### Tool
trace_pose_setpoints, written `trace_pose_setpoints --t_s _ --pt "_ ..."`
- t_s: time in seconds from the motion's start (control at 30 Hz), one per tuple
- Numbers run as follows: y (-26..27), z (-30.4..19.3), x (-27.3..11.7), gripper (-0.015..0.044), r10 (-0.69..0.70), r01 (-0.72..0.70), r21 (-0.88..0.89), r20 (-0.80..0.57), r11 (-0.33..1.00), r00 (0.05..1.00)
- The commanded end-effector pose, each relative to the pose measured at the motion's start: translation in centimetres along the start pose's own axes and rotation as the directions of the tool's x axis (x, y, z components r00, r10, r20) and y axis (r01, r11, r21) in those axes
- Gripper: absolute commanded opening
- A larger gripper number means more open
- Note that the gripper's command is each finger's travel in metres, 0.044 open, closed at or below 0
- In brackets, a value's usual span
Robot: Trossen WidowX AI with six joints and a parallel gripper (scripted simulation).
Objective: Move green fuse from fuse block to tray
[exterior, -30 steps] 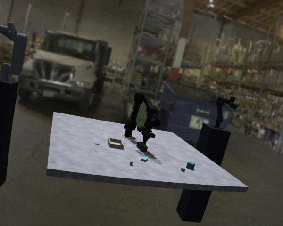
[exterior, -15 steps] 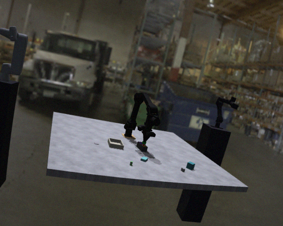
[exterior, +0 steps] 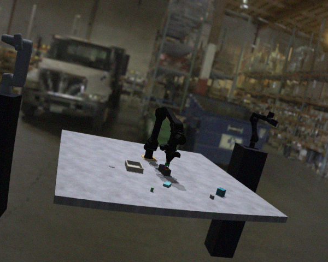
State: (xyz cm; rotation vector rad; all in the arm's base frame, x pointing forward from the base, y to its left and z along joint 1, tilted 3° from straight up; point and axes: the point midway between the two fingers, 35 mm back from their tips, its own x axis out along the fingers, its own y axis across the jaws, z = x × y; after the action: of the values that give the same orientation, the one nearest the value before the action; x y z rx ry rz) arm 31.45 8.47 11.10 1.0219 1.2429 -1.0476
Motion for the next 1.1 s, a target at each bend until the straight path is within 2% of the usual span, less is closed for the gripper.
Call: trace_pose_setpoints --t_s 0.0,0.43,1.07 --pt "0.1 -0.1 -0.7 0.0000 0.003 -0.003 0.003 -0.004 1.000 1.000" --pt "0.1 0.3 -2.1 0.0000 0.003 -0.003 0.003 -0.004 1.000 1.000" --pt "-0.1 11.1 -2.1 0.0000 0.003 -0.003 0.003 0.002 1.000 1.000"
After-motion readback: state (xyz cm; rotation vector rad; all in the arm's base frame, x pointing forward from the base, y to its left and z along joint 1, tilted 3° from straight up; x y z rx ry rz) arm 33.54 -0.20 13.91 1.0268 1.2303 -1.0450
